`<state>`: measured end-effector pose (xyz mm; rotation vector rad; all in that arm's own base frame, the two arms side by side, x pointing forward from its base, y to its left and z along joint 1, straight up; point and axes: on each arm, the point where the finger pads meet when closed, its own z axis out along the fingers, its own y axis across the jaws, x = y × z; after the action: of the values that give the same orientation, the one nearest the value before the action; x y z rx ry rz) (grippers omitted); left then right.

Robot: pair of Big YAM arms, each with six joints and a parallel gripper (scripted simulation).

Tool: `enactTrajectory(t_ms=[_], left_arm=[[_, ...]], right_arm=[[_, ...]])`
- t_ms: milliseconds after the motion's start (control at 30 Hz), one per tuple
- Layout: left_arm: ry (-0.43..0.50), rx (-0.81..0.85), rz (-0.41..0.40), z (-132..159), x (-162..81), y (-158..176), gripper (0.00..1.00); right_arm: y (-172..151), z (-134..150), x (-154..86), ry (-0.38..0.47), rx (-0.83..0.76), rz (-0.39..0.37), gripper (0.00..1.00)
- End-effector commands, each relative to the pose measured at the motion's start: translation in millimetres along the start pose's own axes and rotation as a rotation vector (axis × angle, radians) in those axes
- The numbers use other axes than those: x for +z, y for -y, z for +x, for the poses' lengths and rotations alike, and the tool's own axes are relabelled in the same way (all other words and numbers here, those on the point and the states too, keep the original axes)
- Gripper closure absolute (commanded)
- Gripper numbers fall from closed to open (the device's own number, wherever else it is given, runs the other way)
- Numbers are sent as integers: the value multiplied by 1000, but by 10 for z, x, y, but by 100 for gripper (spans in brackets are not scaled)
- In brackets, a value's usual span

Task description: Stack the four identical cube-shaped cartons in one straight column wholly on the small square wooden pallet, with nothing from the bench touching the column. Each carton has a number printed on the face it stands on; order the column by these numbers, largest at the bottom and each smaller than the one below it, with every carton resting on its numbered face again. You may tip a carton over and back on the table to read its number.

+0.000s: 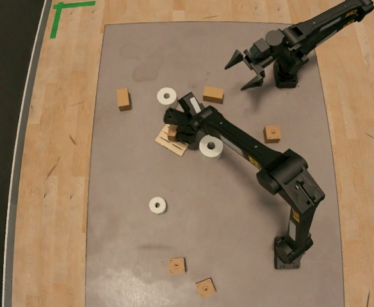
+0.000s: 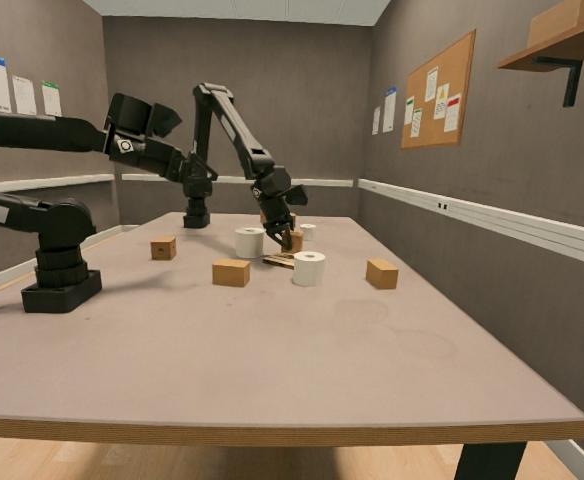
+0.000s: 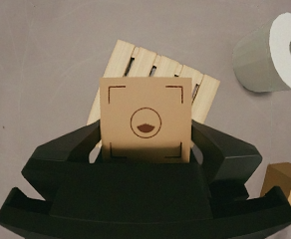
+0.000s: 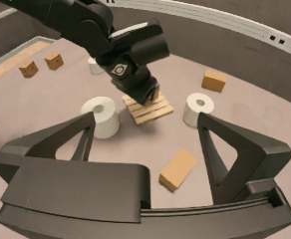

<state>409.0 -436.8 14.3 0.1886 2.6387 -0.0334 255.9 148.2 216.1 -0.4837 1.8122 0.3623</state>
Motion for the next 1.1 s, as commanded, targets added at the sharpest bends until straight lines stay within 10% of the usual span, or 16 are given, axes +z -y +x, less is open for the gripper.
enactTrajectory(t_ms=[0,1067], left_arm=[[12,-4,13,32,48,110,50],[20,-8,19,59,126,113,50]], right_arm=[[10,-86,-10,14,-1,1,0],[10,-86,-10,14,-1,1,0]])
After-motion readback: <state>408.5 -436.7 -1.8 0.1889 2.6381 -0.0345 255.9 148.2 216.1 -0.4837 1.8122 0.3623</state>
